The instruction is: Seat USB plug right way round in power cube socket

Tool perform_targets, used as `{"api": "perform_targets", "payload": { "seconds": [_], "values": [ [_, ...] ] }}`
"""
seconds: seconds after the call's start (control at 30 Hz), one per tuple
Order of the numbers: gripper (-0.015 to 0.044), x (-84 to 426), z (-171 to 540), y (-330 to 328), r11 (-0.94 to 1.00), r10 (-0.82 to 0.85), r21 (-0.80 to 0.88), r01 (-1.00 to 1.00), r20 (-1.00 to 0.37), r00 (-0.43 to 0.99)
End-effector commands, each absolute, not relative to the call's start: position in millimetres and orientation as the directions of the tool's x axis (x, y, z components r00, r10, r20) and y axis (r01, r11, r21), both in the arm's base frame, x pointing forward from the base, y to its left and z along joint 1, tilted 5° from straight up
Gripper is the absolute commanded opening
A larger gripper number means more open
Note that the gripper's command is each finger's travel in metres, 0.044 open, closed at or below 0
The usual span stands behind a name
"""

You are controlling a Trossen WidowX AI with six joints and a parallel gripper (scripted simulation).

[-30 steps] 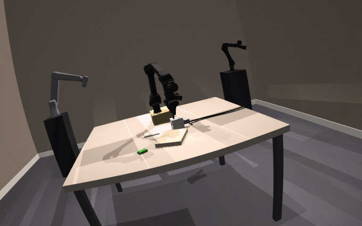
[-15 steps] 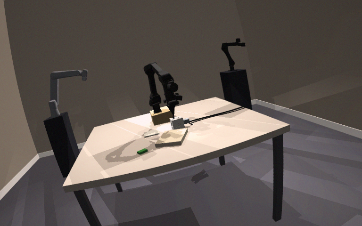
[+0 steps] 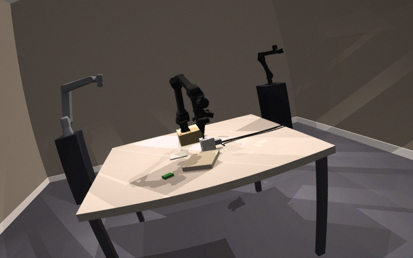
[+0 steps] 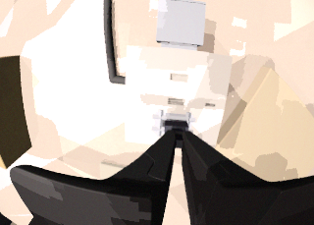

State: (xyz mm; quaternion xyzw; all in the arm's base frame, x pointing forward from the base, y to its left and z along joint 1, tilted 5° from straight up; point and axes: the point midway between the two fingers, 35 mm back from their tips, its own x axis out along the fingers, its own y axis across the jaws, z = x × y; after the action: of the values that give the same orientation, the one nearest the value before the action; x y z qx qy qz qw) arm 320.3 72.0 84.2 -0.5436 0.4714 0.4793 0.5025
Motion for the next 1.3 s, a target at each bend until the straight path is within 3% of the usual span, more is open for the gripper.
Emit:
{"api": "perform_targets", "payload": {
  "seconds": [0.0,1.27],
  "values": [
    [0.0,320,85,72,-0.051,-0.031,-0.094,-0.994,-0.995,0.096],
    [0.0,318,110,73,-0.051,-0.031,-0.094,-0.994,-0.995,0.096]
  ]
}}
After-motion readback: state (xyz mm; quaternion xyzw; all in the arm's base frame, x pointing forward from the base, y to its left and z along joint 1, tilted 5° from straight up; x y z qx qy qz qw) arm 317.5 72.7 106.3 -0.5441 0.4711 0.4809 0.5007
